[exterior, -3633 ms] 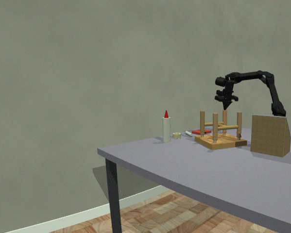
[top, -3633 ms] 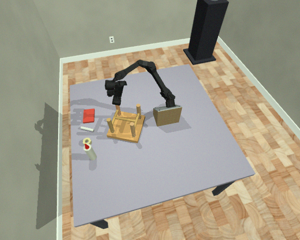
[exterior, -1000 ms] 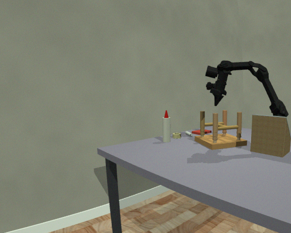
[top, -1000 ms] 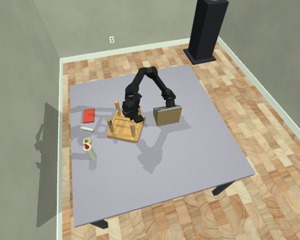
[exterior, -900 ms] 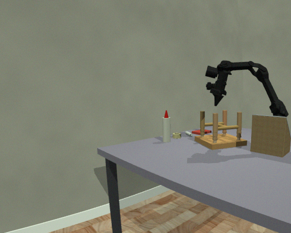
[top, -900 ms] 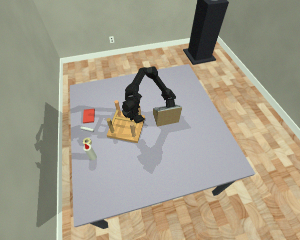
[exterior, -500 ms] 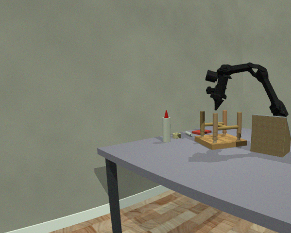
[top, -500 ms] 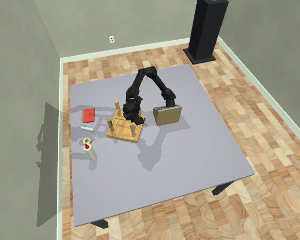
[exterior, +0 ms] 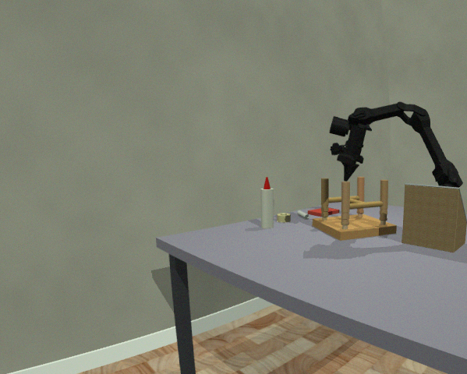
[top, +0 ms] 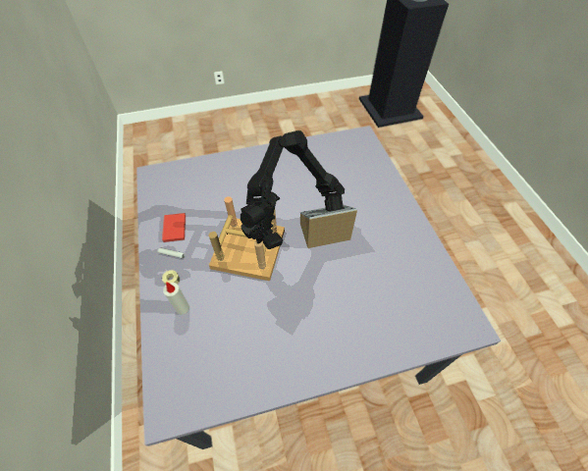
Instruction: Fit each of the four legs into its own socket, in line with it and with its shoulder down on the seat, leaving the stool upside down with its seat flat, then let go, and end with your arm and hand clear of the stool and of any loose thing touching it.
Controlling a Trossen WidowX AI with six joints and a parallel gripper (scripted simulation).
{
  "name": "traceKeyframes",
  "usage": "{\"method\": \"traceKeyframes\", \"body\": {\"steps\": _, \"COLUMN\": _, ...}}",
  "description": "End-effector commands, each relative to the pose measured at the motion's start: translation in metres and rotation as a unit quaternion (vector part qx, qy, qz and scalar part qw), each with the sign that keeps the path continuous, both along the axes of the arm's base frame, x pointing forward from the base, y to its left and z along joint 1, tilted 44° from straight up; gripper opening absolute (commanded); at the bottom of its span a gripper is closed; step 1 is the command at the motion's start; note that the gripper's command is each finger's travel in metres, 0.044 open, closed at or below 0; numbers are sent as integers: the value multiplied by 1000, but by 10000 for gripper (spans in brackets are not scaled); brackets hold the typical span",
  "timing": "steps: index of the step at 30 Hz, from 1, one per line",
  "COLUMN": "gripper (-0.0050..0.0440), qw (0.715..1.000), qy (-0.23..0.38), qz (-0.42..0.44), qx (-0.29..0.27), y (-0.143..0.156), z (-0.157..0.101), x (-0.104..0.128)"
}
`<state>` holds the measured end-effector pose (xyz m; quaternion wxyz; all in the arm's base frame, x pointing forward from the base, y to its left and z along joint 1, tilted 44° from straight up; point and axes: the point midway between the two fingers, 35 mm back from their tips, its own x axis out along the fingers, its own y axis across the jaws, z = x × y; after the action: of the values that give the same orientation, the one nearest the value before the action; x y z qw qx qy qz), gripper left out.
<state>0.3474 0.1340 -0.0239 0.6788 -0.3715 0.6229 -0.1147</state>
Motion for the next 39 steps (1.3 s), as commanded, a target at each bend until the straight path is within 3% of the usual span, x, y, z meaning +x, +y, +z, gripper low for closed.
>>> {"method": "traceKeyframes", "body": {"steps": 1, "gripper": 0, "qw": 1000, "qy": 2, "qz": 0, "qx": -2, "y": -4, "z": -2, "x": -1}}
{"method": "traceKeyframes", "body": {"steps": 16, "gripper": 0, "qw": 1000, "qy": 2, "qz": 0, "qx": -2, "y": -10, "z": -9, "x": -1}}
{"method": "traceKeyframes", "body": {"steps": 39, "gripper": 0, "qw": 1000, "qy": -2, "qz": 4, "qx": 1, "y": 14, "z": 12, "x": 2}}
